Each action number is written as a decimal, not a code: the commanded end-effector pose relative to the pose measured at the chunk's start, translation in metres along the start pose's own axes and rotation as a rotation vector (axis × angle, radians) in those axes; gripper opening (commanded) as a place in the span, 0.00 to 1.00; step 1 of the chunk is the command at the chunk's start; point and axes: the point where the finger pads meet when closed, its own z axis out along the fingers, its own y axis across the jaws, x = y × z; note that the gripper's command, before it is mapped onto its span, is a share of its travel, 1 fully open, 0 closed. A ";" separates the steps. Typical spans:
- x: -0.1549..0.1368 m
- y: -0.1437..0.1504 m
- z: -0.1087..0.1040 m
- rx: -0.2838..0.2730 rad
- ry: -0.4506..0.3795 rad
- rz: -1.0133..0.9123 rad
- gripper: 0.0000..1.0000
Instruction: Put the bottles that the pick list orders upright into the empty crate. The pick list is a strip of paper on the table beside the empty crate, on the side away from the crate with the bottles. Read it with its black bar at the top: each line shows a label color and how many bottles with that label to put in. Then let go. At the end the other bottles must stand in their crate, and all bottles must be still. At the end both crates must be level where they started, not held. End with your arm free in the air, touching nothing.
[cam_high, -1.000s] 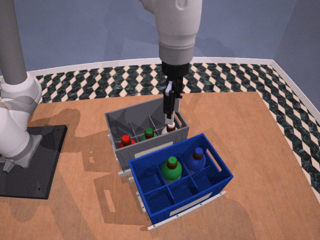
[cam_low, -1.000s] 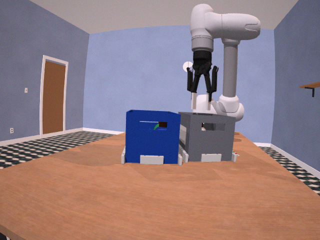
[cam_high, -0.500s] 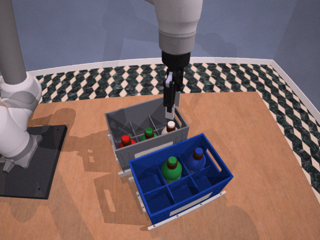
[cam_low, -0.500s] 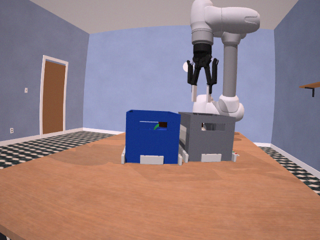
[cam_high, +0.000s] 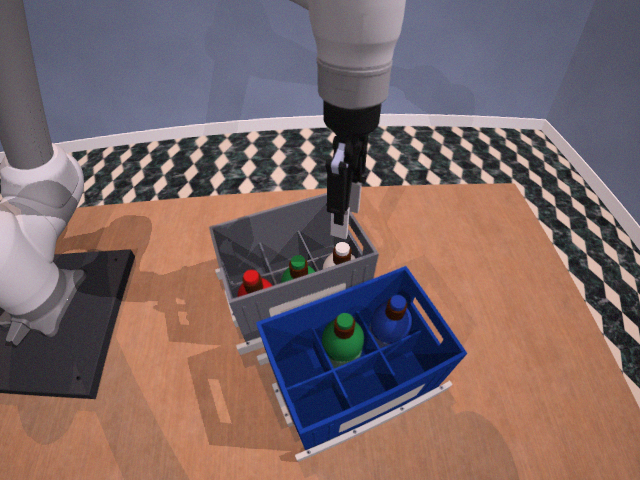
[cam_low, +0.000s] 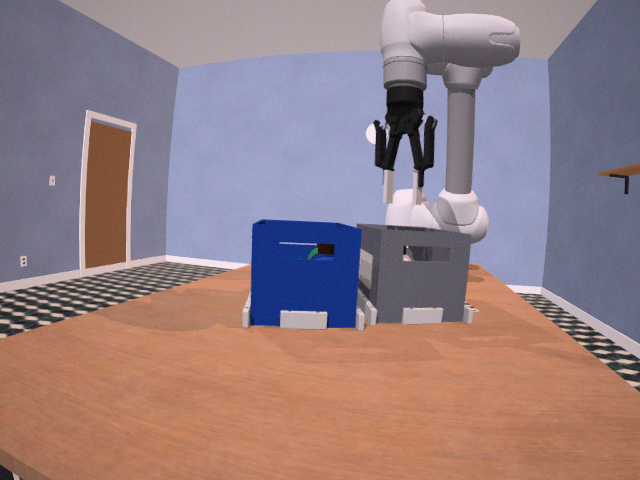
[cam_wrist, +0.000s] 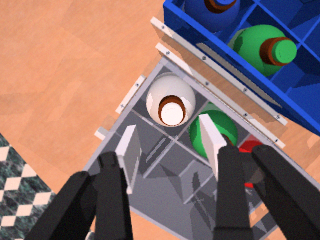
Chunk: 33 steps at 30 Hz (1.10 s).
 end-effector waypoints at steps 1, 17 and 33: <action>0.000 0.000 0.000 0.000 0.000 0.000 0.38; 0.000 0.000 0.000 0.000 0.000 0.000 0.38; -0.046 -0.032 -0.019 0.000 0.000 0.000 0.38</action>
